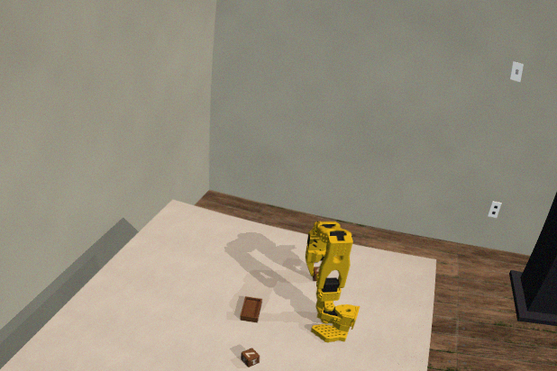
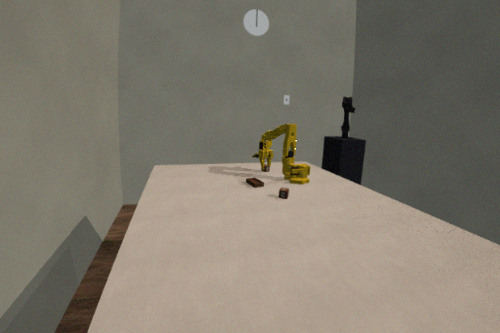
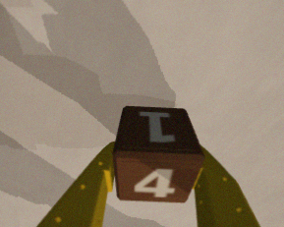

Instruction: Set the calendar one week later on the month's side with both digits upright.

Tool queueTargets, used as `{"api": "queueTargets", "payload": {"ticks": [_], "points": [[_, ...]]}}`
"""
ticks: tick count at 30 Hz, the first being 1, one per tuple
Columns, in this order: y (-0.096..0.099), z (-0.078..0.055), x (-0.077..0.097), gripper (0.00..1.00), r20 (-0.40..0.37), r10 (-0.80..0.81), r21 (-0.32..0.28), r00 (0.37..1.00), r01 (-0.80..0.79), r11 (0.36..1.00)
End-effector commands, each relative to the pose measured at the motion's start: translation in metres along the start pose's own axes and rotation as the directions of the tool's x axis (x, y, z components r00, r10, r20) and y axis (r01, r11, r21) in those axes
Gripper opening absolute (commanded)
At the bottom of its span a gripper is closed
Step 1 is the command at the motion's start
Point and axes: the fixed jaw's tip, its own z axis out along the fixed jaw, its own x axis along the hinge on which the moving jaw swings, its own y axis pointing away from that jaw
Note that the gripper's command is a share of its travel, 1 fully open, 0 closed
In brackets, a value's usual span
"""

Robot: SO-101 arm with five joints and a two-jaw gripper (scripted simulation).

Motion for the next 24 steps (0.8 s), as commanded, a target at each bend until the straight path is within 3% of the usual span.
{"api": "queueTargets", "payload": {"ticks": [1, 11, 24], "points": [[-0.0017, -0.0016, -0.0028, 0.17, 0.018, 0.02, -0.001, 1.0, -0.02, 1.0], [-0.0017, -0.0016, -0.0028, 0.18, 0.018, 0.02, -0.001, 1.0, -0.02, 1.0], [-0.0017, -0.0016, -0.0028, 0.29, 0.018, 0.02, -0.001, 1.0, -0.02, 1.0]]}}
